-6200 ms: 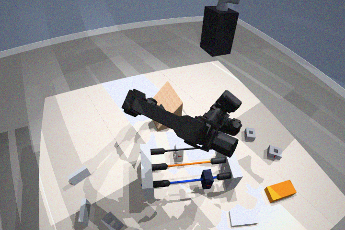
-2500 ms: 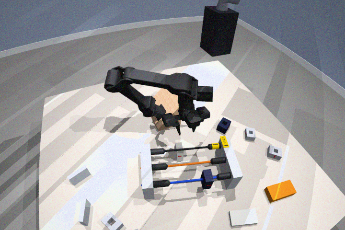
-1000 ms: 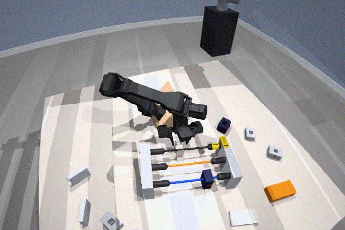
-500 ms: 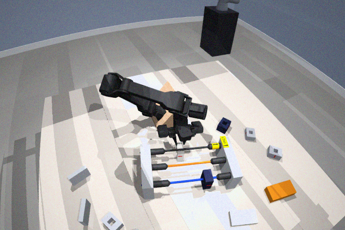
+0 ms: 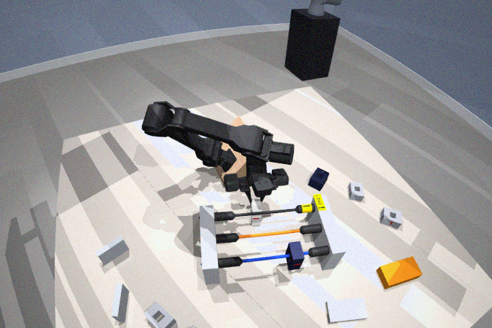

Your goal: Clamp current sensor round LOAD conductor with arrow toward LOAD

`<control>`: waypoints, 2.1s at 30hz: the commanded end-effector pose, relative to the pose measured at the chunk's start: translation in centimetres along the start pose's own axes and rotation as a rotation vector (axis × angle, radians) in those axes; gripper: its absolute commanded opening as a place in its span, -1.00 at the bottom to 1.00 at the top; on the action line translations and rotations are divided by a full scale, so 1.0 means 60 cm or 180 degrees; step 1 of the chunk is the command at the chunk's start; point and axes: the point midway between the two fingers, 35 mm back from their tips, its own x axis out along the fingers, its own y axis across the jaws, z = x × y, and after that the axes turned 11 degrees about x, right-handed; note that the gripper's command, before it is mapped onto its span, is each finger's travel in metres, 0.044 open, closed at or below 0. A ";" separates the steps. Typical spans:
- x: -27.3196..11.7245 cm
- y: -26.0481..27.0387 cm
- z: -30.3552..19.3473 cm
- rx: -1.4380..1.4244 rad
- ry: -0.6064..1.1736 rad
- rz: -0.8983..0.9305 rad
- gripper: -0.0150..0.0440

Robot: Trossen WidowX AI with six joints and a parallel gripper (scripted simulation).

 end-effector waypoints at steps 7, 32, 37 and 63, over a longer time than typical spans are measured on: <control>-0.008 -0.009 -0.039 -0.0019 0.0004 -0.0015 -0.49; -0.064 -0.005 -0.039 -0.0025 0.0012 0.0002 0.45; -0.099 -0.008 -0.042 -0.0024 0.0011 -0.0011 0.45; -0.087 0.001 0.025 -0.4981 0.0778 0.0504 0.59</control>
